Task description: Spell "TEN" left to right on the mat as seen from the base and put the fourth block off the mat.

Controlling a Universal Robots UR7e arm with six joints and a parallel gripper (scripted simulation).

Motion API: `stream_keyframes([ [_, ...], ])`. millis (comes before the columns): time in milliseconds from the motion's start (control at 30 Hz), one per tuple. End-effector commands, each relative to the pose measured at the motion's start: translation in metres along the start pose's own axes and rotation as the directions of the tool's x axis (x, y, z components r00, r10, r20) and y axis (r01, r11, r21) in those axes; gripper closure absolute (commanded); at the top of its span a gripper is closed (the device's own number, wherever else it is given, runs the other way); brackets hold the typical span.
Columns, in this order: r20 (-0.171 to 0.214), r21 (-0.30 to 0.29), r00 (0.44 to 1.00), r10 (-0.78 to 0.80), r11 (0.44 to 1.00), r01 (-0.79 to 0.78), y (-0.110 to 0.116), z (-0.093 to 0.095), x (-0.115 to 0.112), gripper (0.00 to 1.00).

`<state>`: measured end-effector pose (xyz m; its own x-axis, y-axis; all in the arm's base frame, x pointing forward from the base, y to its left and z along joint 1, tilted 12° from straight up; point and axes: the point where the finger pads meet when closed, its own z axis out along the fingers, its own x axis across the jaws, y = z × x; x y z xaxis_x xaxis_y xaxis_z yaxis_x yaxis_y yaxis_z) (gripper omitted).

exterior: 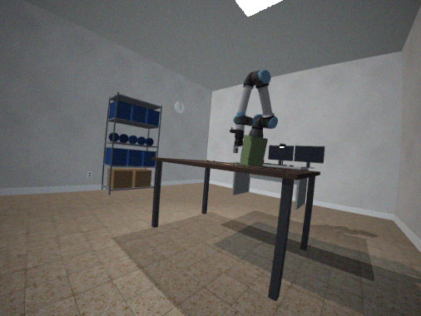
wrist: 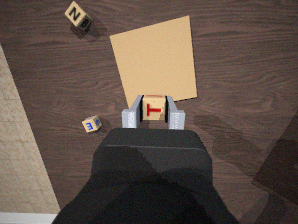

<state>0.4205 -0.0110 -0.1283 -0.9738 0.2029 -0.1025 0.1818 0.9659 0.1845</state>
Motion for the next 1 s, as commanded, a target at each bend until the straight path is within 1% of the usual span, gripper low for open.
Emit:
stream_keyframes([
  [0,0.001,0.0,1.0,-0.001,1.0,0.001,0.0,0.0,0.0,0.51],
  [167,0.001,0.0,1.0,-0.001,1.0,0.001,0.0,0.002,0.0,0.51],
  [333,0.001,0.0,1.0,-0.001,1.0,0.001,0.0,0.011,0.0,0.51],
  [600,0.001,0.0,1.0,-0.001,1.0,0.001,0.0,0.038,0.0,0.51],
  [667,0.001,0.0,1.0,-0.001,1.0,0.001,0.0,0.038,0.0,0.51],
  [967,0.001,0.0,1.0,-0.001,1.0,0.001,-0.001,0.073,0.0,0.51],
])
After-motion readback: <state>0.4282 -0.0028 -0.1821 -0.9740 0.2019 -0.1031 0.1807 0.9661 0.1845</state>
